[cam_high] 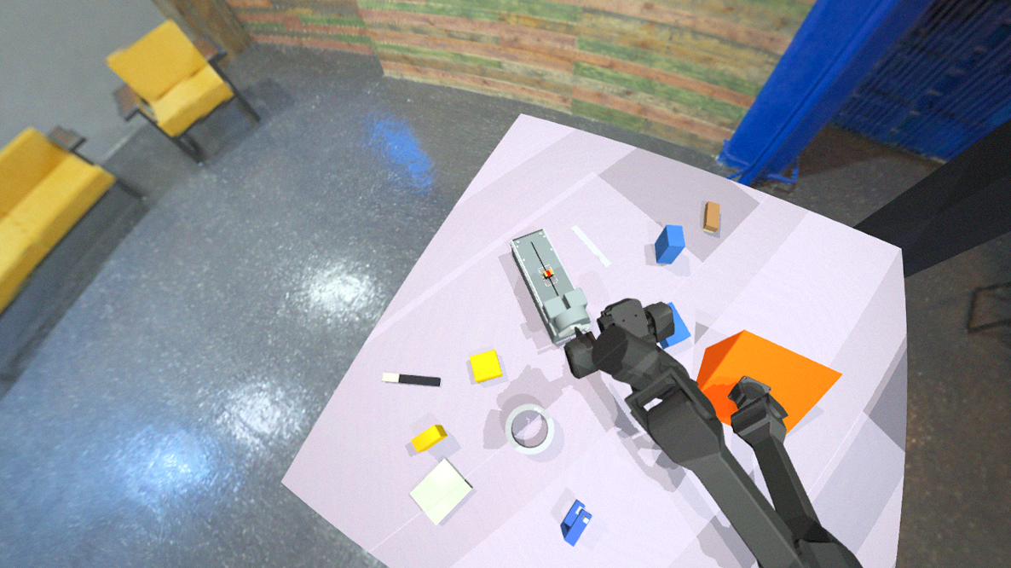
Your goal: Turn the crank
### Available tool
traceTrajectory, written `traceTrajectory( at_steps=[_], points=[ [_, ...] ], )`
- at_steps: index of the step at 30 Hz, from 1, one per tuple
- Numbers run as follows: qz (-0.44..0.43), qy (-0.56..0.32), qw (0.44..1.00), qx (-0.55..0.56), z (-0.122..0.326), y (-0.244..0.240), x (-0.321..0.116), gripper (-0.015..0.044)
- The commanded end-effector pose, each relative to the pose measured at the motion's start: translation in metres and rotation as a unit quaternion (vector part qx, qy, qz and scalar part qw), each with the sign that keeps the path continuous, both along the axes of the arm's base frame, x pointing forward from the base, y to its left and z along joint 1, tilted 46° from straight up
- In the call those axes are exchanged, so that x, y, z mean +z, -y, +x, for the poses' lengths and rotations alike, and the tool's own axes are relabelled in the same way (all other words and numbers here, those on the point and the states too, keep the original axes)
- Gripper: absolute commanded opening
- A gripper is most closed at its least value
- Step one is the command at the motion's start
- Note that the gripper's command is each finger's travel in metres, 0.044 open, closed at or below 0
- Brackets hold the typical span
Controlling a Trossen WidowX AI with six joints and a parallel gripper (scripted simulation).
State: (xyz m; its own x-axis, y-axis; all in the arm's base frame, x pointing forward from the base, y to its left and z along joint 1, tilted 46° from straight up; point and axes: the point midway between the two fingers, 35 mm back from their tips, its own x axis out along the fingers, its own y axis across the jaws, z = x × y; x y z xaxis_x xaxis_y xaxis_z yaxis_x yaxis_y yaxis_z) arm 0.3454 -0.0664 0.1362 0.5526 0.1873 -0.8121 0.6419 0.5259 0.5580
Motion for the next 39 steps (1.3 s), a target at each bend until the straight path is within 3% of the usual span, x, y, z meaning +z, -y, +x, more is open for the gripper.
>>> traceTrajectory(
  at_steps=[1,12,39],
  points=[
    [0.000,-0.003,1.000,-0.001,0.000,-0.013,-0.012,0.0440],
    [0.001,-0.001,1.000,-0.002,-0.002,-0.051,-0.048,0.0440],
    [0.002,-0.001,1.000,-0.001,0.000,-0.081,-0.076,0.0440]
  ],
)
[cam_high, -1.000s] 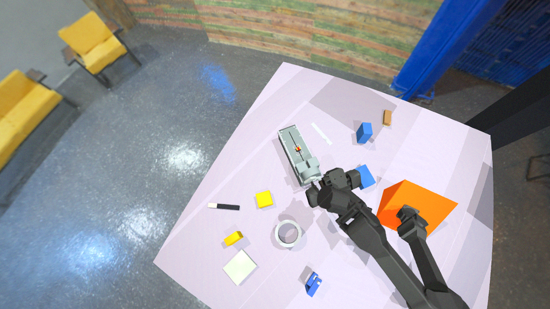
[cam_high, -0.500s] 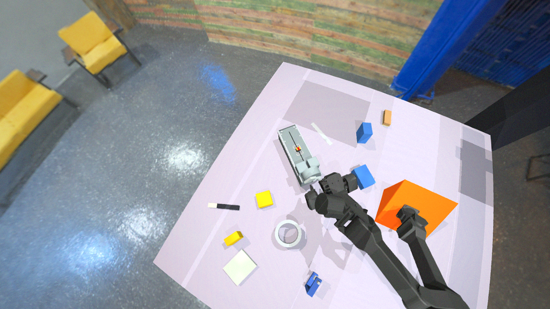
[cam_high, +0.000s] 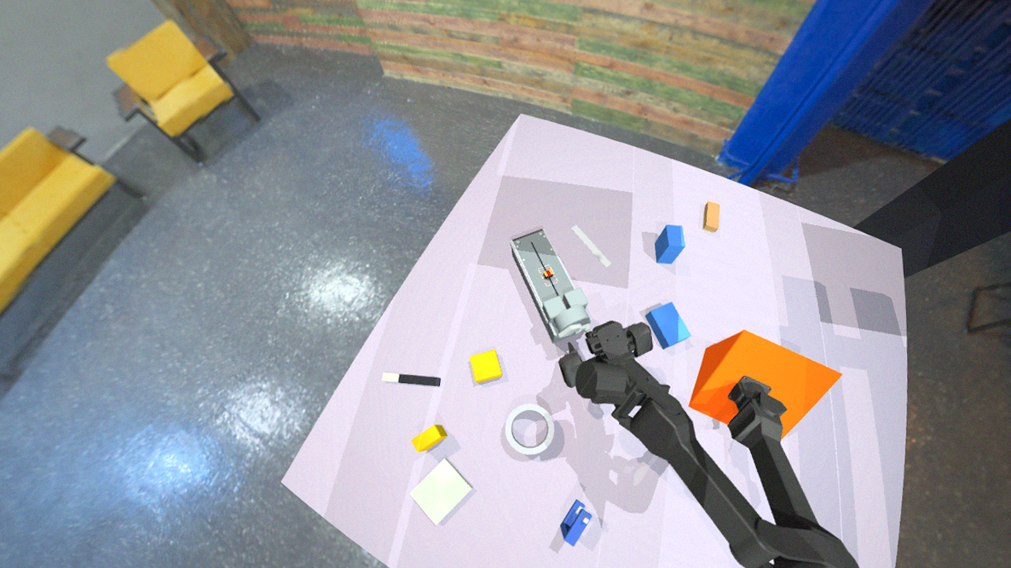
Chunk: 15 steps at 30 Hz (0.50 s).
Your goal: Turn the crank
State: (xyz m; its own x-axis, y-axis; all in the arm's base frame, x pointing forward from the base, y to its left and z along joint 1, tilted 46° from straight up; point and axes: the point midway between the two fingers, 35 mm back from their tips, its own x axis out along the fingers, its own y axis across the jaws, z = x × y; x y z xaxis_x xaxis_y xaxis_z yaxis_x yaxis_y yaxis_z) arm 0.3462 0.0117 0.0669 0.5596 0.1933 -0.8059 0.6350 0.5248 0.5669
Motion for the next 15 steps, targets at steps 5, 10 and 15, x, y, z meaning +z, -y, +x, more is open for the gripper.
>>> traceTrajectory(
  at_steps=[5,10,15],
  points=[
    [0.000,-0.005,1.000,-0.003,-0.002,-0.009,-0.012,0.0440],
    [0.000,-0.005,1.000,-0.003,-0.002,-0.014,-0.017,0.0440],
    [0.001,-0.005,1.000,-0.003,-0.003,-0.019,-0.022,0.0440]
  ],
)
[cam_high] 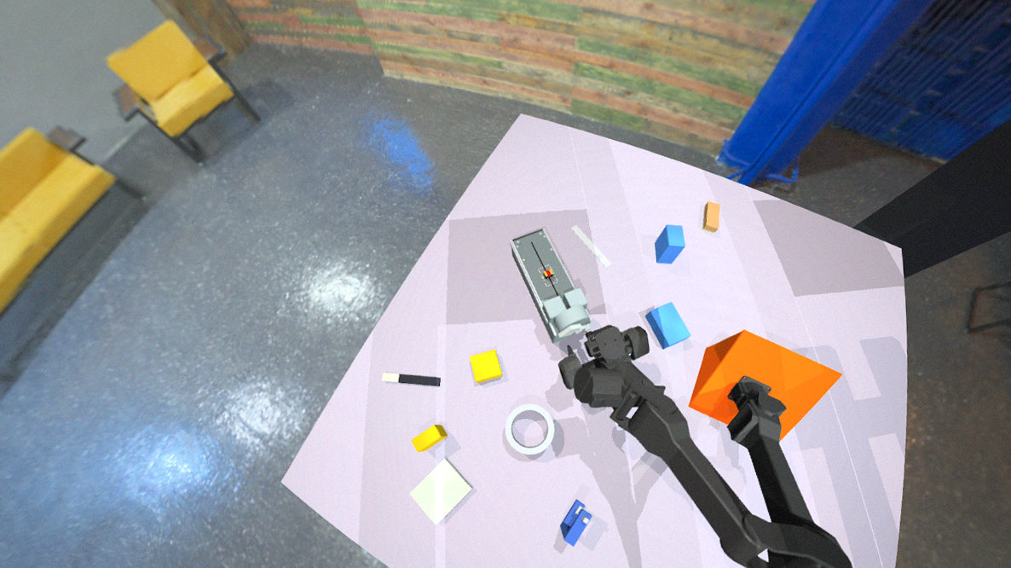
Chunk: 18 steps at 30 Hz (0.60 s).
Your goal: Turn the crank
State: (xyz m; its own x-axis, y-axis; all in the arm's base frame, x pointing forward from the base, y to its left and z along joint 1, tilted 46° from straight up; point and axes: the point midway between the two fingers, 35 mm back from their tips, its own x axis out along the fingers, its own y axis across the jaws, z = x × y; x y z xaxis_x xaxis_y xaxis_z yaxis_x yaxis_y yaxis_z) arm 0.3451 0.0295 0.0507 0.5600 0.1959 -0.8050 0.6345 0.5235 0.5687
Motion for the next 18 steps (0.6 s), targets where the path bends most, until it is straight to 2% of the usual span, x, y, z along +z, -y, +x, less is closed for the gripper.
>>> traceTrajectory(
  at_steps=[1,18],
  points=[
    [-0.001,-0.005,1.000,-0.003,-0.0017,-0.0017,-0.0058,0.0440],
    [-0.001,-0.005,1.000,-0.003,-0.0017,-0.0017,-0.0058,0.0000]
  ],
)
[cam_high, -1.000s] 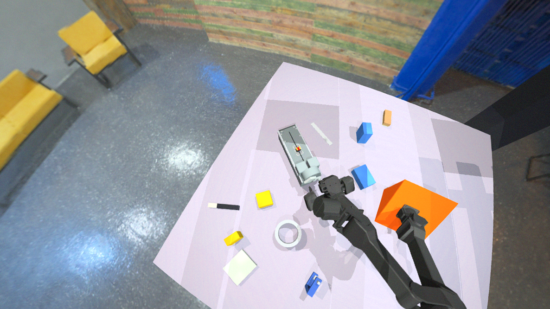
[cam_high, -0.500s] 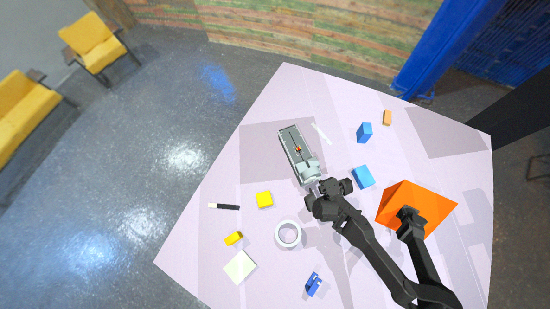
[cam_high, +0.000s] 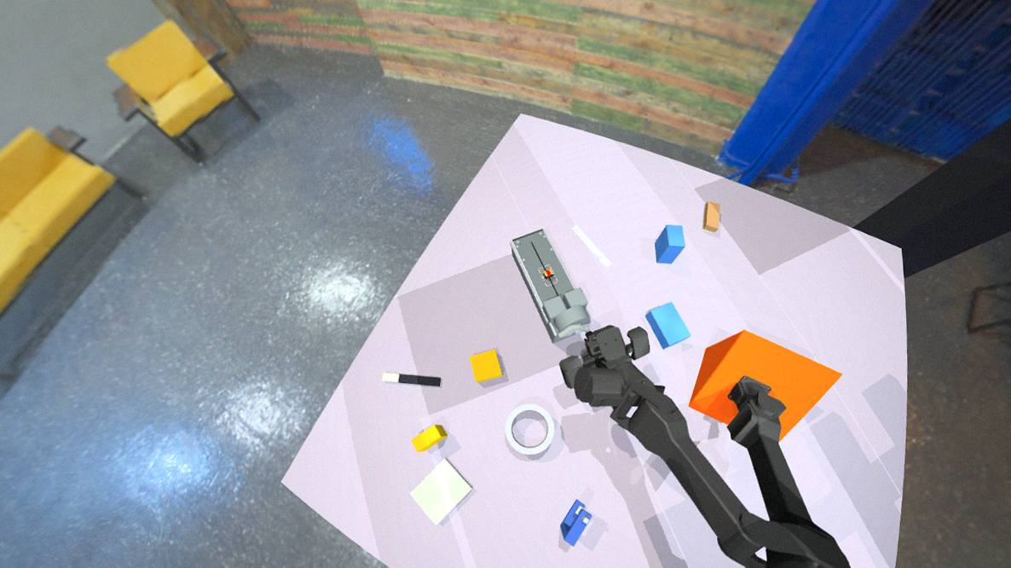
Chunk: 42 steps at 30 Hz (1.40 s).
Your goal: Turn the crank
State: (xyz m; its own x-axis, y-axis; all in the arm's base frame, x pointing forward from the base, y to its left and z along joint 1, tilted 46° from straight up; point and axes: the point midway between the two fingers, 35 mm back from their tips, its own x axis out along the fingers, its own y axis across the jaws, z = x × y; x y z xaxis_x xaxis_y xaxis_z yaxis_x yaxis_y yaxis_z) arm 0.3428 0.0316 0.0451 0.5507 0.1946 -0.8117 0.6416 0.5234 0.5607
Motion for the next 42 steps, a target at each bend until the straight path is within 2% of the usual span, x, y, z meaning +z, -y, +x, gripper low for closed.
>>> traceTrajectory(
  at_steps=[1,42],
  points=[
    [0.000,0.001,1.000,-0.003,0.001,0.000,0.000,0.0000],
    [0.000,0.001,1.000,-0.003,0.007,-0.013,-0.002,0.0000]
  ],
)
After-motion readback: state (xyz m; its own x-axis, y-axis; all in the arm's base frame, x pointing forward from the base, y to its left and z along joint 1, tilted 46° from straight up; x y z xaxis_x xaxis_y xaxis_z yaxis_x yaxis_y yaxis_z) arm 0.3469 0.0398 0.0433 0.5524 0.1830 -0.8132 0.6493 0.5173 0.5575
